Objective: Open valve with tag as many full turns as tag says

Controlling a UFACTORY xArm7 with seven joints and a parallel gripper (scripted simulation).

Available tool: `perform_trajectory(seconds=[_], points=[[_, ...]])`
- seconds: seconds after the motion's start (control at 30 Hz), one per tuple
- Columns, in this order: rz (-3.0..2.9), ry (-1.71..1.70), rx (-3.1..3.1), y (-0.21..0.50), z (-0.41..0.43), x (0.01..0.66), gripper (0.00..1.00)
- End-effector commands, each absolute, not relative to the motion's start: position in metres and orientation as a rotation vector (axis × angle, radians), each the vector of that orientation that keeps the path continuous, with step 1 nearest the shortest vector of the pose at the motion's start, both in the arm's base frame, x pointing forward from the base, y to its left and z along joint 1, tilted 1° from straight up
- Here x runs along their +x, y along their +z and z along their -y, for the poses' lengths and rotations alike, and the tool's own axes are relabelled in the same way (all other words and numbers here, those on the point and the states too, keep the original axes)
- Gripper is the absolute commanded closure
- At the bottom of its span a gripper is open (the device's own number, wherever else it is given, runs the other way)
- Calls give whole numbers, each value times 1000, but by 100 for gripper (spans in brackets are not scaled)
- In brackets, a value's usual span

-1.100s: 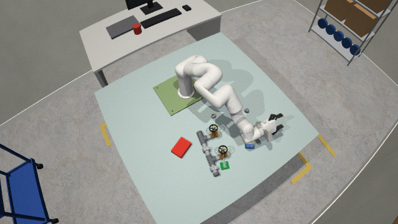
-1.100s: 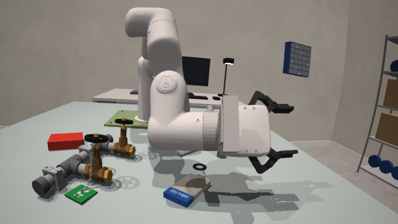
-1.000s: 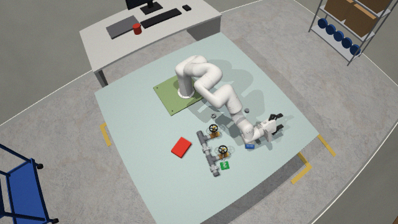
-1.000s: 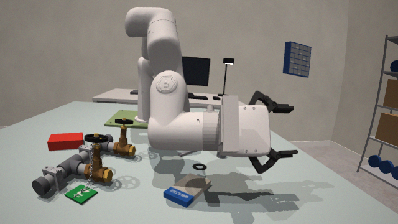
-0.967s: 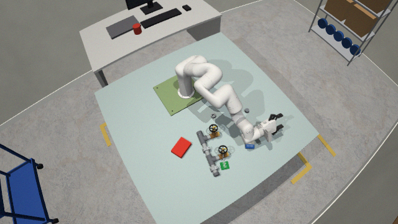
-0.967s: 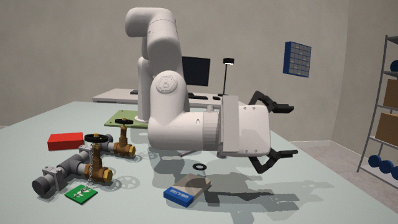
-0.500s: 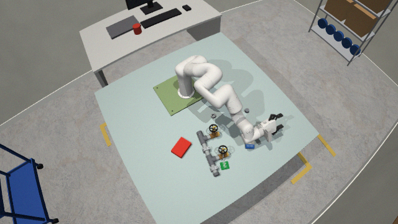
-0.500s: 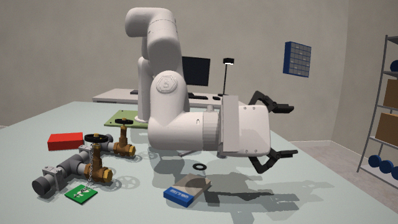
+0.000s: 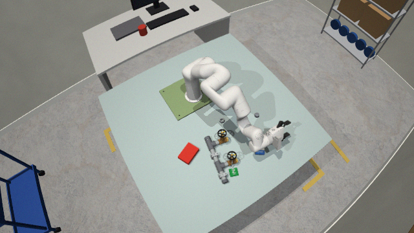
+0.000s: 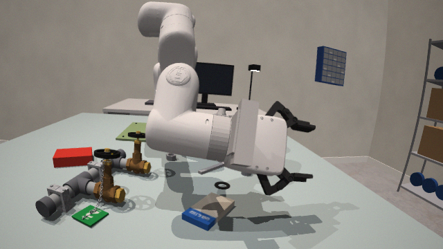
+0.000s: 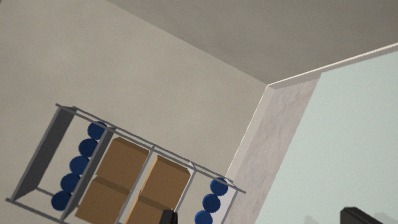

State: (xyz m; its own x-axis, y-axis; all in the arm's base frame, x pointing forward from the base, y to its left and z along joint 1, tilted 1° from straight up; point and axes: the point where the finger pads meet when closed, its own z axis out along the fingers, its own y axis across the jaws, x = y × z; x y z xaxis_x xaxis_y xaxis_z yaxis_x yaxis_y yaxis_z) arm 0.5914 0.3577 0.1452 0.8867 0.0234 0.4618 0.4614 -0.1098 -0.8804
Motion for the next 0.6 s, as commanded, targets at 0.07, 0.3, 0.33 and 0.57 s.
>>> perform_trajectory(seconds=[0.07, 0.3, 0.33, 0.57], points=[[454, -268, -1813, 135, -327, 588, 0], [484, -189, -1970, 126, -292, 589, 0], [487, -178, -1994, 125, -286, 589, 0], [493, -128, -2117, 121, -256, 591, 0]])
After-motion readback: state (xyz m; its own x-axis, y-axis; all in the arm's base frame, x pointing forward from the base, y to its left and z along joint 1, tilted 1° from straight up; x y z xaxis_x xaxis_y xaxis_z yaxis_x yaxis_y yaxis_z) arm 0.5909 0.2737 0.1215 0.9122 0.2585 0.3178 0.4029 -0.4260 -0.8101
